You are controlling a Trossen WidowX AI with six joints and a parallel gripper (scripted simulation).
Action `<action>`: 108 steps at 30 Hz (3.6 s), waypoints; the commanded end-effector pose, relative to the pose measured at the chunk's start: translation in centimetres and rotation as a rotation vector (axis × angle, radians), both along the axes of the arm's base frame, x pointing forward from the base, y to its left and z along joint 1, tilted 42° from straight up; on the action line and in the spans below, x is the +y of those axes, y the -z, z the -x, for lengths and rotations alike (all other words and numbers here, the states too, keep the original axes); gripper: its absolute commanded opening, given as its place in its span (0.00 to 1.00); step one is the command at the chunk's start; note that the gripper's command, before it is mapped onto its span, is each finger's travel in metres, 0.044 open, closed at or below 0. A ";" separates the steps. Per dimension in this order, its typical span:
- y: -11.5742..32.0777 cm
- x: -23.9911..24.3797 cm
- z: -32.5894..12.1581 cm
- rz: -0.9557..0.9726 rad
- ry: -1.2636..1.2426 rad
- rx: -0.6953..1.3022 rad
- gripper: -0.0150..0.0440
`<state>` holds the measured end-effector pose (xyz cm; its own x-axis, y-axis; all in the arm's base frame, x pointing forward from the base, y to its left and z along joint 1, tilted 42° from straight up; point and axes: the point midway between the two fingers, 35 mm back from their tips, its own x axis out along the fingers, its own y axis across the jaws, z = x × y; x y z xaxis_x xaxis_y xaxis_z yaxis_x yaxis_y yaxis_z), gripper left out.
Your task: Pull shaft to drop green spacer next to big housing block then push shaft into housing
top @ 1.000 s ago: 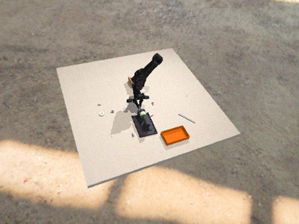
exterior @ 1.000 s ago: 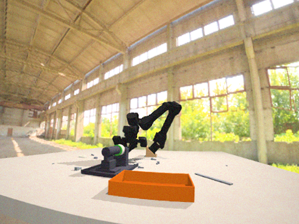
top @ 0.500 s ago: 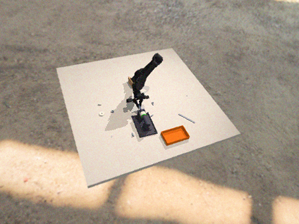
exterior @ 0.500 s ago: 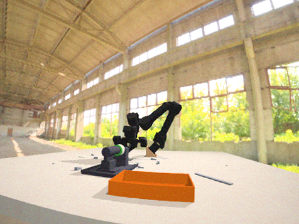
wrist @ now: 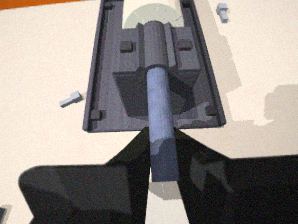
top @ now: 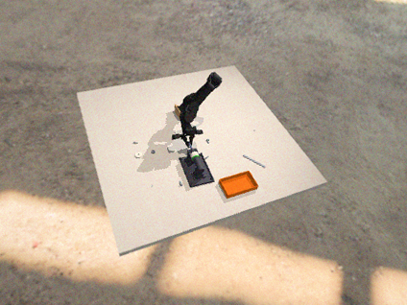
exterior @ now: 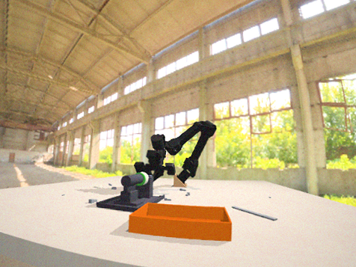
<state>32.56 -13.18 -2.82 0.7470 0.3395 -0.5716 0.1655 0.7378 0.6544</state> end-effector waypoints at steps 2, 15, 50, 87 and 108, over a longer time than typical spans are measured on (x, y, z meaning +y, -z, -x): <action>0.0 0.1 0.1 0.002 -0.005 -0.004 0.25; 0.0 0.1 0.2 0.002 -0.005 -0.004 0.25; -0.1 0.2 0.7 0.002 -0.005 -0.004 0.25; -0.1 0.2 1.1 0.002 -0.005 -0.003 0.25; -0.1 0.3 1.4 0.002 -0.005 -0.003 0.25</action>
<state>31.25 -12.99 -2.77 0.7465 0.3387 -0.5727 0.1665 0.7382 0.6537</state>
